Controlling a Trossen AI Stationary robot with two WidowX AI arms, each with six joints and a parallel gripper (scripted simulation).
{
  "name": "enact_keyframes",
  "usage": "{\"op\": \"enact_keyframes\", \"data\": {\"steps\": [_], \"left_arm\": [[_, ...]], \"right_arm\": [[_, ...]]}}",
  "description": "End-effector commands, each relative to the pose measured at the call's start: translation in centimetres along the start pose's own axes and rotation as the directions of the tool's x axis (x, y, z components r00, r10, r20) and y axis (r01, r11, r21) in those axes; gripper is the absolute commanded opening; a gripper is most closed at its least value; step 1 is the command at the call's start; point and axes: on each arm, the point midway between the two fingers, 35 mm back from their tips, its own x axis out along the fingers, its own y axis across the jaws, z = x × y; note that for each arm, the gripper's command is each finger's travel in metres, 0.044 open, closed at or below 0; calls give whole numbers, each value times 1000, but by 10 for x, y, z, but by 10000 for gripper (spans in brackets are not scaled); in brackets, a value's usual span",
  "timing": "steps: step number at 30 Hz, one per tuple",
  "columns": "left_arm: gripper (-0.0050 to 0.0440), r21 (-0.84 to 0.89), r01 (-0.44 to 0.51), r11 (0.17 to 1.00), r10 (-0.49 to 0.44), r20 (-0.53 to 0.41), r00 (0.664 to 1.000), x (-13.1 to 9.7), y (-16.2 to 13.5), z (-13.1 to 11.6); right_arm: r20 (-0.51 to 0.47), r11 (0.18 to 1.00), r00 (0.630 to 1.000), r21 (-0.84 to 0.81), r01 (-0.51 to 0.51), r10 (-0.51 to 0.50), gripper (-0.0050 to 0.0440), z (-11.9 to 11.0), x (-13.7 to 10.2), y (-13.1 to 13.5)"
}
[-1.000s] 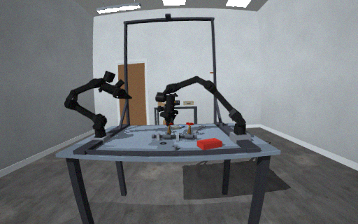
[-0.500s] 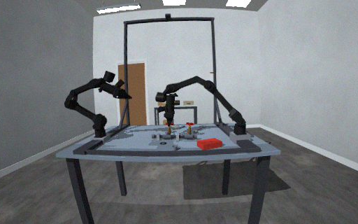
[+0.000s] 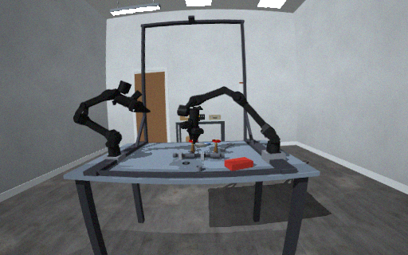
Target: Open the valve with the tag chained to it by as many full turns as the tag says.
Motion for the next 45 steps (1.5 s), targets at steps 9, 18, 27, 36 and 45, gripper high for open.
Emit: {"op": "enact_keyframes", "data": {"steps": [9,18,27,36,45], "left_arm": [[213,-346,29,938,-17,38,999,-22,1,2],[213,-576,32,817,-14,36,999,-22,2,2],[213,-748,37,662,-14,37,999,-22,1,2],[213,-896,45,441,-18,41,999,-24,0,2],[213,-975,27,222,-5,27,1000,-17,0,1]], "right_arm": [[16,1000,1000,-2,-1,1,400,5,-3,0],[16,1000,1000,-2,-1,1,400,5,-3,0],[16,1000,1000,-2,-1,1,400,5,-3,0],[16,1000,1000,-2,-1,1,400,5,-3,0],[16,1000,1000,-2,-1,1,400,5,-3,0]]}}
